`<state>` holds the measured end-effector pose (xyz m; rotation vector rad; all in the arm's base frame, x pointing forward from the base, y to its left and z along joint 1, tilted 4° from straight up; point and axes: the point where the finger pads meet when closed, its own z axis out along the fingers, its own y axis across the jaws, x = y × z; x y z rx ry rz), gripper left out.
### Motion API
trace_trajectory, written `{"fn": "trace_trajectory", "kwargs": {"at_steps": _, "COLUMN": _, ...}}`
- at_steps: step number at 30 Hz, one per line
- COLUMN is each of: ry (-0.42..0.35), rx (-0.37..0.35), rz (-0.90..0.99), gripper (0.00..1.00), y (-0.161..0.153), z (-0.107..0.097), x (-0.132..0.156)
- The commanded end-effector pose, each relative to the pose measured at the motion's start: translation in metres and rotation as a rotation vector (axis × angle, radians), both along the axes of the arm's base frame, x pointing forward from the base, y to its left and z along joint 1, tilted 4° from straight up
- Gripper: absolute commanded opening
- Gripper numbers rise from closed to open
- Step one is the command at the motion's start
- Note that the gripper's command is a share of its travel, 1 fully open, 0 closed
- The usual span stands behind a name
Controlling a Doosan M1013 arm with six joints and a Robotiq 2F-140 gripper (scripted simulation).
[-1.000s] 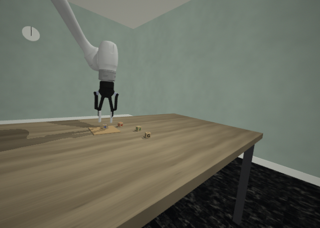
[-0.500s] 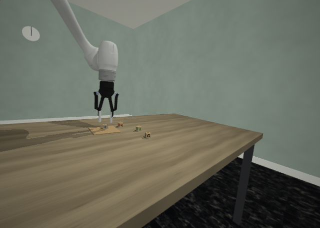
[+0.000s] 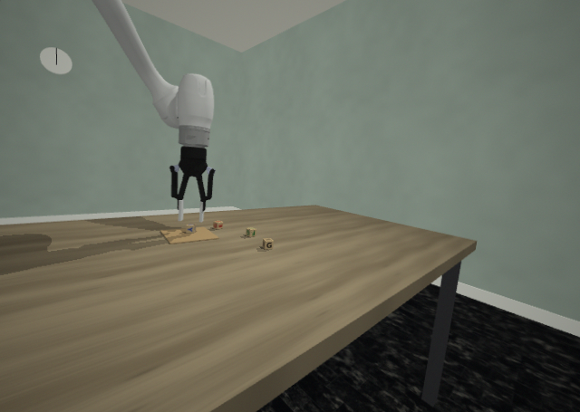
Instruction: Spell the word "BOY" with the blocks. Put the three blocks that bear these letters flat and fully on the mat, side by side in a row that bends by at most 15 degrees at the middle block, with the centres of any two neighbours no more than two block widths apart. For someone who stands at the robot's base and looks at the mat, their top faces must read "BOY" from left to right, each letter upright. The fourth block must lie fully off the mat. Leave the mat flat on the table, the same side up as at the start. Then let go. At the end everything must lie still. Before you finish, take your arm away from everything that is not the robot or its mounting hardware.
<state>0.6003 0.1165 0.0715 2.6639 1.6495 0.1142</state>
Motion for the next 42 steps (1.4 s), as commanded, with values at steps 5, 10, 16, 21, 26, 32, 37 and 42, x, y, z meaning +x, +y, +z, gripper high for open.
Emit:
{"fn": "trace_trajectory", "kwargs": {"at_steps": 5, "ry": 0.001, "rx": 0.000, "rz": -0.003, "gripper": 0.37, "y": 0.002, "z": -0.002, "x": -0.002}}
{"fn": "trace_trajectory", "kwargs": {"at_steps": 10, "ry": 0.001, "rx": 0.000, "rz": -0.003, "gripper": 0.37, "y": 0.002, "z": -0.002, "x": -0.002}}
{"fn": "trace_trajectory", "kwargs": {"at_steps": 16, "ry": 0.001, "rx": 0.000, "rz": -0.003, "gripper": 0.37, "y": 0.002, "z": -0.002, "x": -0.002}}
{"fn": "trace_trajectory", "kwargs": {"at_steps": 21, "ry": 0.001, "rx": 0.000, "rz": -0.003, "gripper": 0.37, "y": 0.002, "z": -0.002, "x": -0.002}}
{"fn": "trace_trajectory", "kwargs": {"at_steps": 26, "ry": 0.001, "rx": 0.000, "rz": -0.003, "gripper": 0.37, "y": 0.002, "z": -0.003, "x": -0.002}}
{"fn": "trace_trajectory", "kwargs": {"at_steps": 32, "ry": 0.001, "rx": 0.000, "rz": -0.003, "gripper": 0.37, "y": 0.002, "z": -0.005, "x": -0.001}}
{"fn": "trace_trajectory", "kwargs": {"at_steps": 37, "ry": 0.001, "rx": 0.000, "rz": -0.003, "gripper": 0.37, "y": 0.002, "z": -0.009, "x": -0.001}}
{"fn": "trace_trajectory", "kwargs": {"at_steps": 42, "ry": 0.001, "rx": 0.000, "rz": -0.003, "gripper": 0.37, "y": 0.002, "z": -0.019, "x": -0.001}}
